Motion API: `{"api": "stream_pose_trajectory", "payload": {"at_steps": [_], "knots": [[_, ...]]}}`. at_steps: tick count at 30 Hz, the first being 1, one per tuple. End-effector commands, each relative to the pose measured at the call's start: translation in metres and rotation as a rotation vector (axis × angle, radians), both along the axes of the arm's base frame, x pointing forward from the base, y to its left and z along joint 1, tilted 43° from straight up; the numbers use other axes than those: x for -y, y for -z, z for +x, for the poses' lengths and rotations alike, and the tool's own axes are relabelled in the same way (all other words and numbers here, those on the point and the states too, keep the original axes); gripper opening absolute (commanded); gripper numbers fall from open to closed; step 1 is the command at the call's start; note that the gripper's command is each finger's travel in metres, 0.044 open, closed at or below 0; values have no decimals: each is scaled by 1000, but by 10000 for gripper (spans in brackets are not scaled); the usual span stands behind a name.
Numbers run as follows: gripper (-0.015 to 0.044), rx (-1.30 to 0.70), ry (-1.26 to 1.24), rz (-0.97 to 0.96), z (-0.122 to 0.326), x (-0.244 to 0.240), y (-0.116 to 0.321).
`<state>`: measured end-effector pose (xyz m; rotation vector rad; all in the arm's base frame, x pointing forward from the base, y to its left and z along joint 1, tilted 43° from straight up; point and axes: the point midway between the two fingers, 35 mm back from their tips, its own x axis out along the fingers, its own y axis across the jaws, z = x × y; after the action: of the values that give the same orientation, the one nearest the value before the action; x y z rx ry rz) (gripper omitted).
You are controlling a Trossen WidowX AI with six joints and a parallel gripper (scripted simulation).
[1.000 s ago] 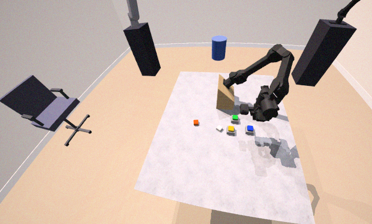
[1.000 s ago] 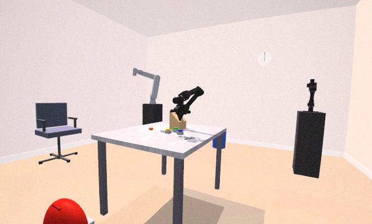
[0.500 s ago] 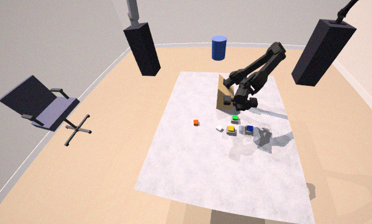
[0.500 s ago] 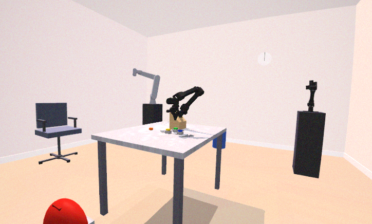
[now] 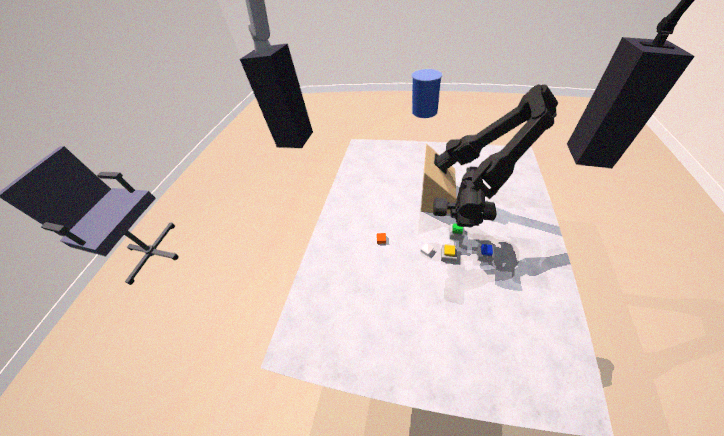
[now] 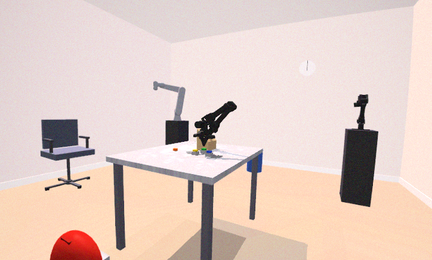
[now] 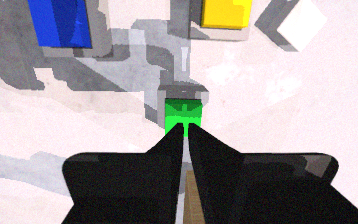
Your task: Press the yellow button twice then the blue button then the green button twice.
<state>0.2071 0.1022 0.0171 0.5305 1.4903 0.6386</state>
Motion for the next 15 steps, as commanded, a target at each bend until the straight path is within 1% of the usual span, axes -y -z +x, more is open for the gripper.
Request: {"api": "stream_pose_trajectory", "payload": {"at_steps": [1, 15], "knots": [[20, -15, 2, 4, -3, -5, 6], [20, -15, 2, 6, -5, -20, 21]]}}
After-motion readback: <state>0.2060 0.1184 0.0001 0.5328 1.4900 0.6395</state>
